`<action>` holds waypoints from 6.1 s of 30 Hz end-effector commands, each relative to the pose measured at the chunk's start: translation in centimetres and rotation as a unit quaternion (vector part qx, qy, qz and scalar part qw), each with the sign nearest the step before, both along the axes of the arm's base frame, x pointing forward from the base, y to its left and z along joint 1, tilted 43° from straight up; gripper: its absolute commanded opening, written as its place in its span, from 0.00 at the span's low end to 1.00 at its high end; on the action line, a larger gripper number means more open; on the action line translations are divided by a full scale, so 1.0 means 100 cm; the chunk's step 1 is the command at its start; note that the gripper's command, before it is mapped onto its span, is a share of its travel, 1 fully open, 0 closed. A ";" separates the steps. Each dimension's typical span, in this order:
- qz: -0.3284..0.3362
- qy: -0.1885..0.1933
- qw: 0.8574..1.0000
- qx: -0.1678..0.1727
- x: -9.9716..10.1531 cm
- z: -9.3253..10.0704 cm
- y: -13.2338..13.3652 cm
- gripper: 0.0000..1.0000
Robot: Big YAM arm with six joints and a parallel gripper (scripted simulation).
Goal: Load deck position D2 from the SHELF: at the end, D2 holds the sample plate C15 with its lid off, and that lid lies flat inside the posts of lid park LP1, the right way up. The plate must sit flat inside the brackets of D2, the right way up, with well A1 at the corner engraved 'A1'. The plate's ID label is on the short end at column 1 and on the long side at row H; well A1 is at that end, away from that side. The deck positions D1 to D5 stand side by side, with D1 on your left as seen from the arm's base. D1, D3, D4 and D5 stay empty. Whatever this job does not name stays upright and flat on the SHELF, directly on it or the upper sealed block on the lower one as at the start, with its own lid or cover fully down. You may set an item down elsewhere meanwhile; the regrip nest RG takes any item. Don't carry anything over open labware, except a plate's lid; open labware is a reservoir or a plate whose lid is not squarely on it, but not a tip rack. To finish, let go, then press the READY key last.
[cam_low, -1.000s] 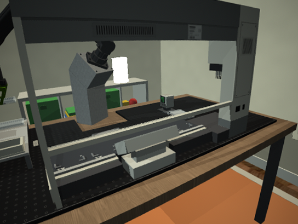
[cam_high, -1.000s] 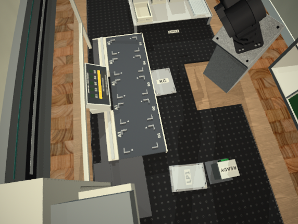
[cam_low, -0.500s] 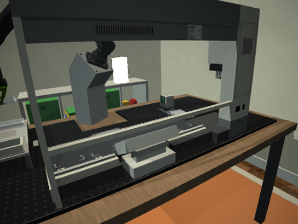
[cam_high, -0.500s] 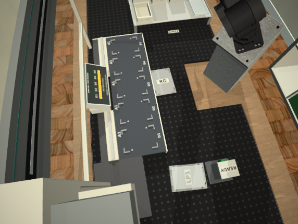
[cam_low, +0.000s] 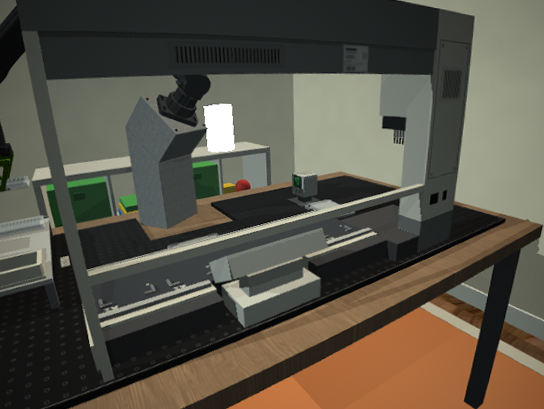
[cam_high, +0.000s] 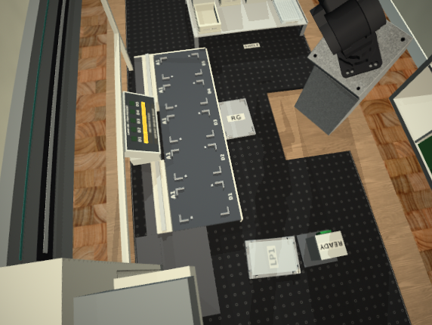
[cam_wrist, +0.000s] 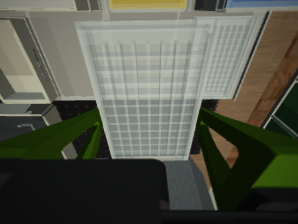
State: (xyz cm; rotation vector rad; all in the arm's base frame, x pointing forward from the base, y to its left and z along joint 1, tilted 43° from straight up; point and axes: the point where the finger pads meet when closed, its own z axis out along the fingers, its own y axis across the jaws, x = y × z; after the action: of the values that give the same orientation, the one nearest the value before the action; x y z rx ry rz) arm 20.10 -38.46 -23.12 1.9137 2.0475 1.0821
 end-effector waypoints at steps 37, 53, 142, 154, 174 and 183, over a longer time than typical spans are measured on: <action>-0.004 -0.004 1.000 -0.021 -0.004 0.028 0.022 0.00; -0.005 -0.004 1.000 -0.020 -0.010 0.039 0.053 0.00; 0.000 -0.008 1.000 -0.022 0.012 0.086 0.119 0.00; 0.000 -0.010 1.000 -0.027 0.035 0.102 0.110 0.00; 0.000 -0.009 1.000 -0.019 0.069 0.128 0.110 0.00; 0.000 -0.010 1.000 -0.019 0.083 0.138 0.110 0.00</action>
State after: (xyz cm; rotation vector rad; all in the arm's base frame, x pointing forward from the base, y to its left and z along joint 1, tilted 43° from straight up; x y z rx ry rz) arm 26.74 -25.70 -11.10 1.9002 2.0580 1.0781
